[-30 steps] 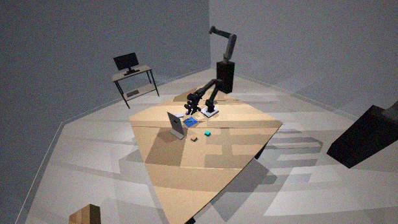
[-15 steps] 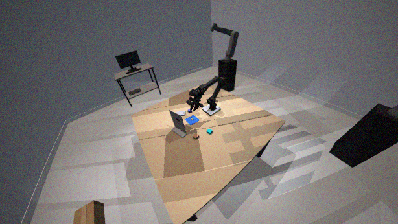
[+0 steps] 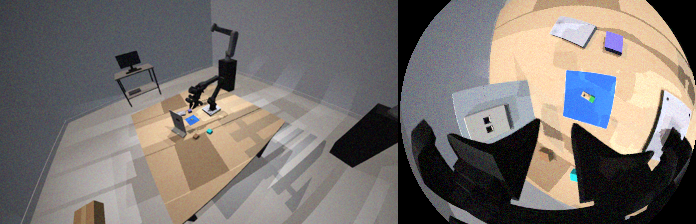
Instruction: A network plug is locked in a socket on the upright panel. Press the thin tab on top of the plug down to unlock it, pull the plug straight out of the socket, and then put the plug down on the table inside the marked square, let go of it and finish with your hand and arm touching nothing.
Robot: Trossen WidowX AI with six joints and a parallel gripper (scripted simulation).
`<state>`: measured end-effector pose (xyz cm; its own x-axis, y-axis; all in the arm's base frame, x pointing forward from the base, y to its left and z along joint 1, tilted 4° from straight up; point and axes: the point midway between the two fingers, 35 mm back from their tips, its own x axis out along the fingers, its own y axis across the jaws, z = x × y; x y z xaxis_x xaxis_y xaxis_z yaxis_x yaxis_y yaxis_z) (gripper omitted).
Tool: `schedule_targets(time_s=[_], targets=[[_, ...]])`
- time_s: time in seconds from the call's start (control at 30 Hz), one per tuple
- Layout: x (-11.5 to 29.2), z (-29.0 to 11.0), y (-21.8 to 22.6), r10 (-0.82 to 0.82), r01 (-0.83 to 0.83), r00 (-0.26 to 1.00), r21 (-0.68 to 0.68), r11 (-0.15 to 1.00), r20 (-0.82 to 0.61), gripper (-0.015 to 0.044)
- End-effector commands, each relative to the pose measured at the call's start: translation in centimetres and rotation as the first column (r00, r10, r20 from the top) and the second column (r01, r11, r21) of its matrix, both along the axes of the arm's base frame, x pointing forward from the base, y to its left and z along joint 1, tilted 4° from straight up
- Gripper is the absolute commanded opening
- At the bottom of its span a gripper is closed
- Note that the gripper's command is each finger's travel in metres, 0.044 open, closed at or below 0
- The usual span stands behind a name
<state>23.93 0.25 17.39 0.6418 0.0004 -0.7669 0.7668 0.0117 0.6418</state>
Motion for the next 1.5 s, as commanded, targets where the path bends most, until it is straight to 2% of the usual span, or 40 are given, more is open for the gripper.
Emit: schedule_targets(time_s=[0.0, 0.83, 1.2, 1.47], targets=[[0.0, 1.5, 0.0, -0.002, 0.002, 1.000, 0.000, 1.000, 0.003, 0.0156], [-1.2, 7.8, 0.0, -0.007, 0.007, 1.000, 0.001, 1.000, 0.005, 0.0156], [-1.2, 7.8, 0.0, -0.007, 0.007, 1.000, 0.001, 1.000, 0.005, 0.0440], [-1.2, 7.8, 0.0, -0.007, 0.007, 1.000, 0.001, 1.000, 0.005, 0.0440]])
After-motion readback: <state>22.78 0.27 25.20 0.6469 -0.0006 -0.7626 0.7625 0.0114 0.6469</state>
